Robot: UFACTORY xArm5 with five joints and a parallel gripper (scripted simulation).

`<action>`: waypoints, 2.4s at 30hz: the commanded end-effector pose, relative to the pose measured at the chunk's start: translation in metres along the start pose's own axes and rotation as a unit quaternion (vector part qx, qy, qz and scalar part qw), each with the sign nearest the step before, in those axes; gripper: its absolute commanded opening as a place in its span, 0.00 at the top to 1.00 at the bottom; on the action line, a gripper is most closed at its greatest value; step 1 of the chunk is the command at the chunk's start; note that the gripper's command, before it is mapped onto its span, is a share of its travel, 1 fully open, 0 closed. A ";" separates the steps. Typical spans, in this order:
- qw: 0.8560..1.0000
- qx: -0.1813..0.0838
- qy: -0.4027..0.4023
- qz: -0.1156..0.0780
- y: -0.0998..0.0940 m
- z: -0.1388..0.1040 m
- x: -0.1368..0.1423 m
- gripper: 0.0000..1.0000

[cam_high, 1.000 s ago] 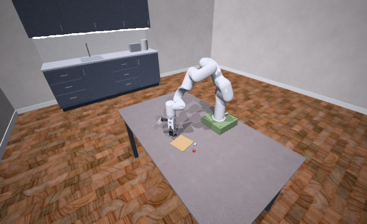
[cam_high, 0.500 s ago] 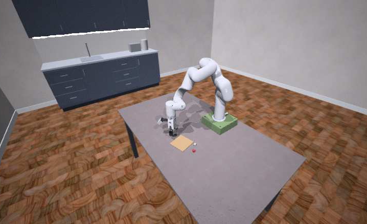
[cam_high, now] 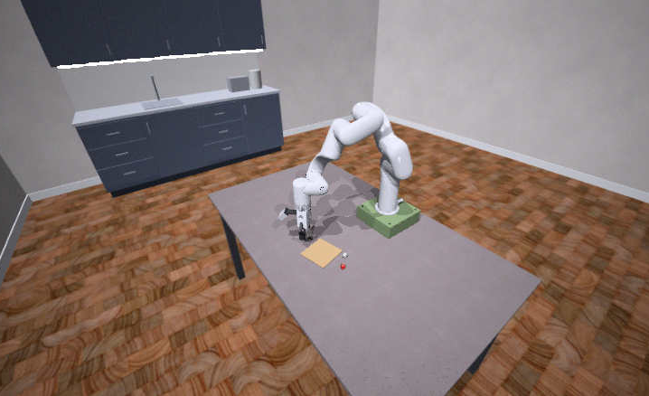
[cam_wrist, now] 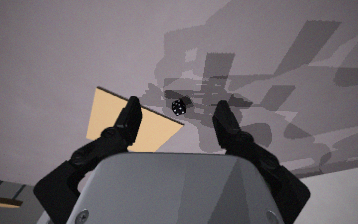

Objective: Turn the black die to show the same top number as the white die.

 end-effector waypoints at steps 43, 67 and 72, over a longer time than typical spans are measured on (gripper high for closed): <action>1.000 0.000 0.000 0.004 -0.002 -0.193 -0.057 0.00; 1.000 0.000 0.000 0.004 -0.002 -0.195 -0.057 0.00; 1.000 0.000 0.000 0.004 -0.002 -0.195 -0.057 0.00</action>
Point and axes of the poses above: the point where the finger pads meet when closed, its own y axis out along the fingers, its own x axis across the jaws, z = x × y, the point moved 9 cm from there along -y, back along the fingers, and after that the axes turned 12 degrees about y, right-handed, at the moved point
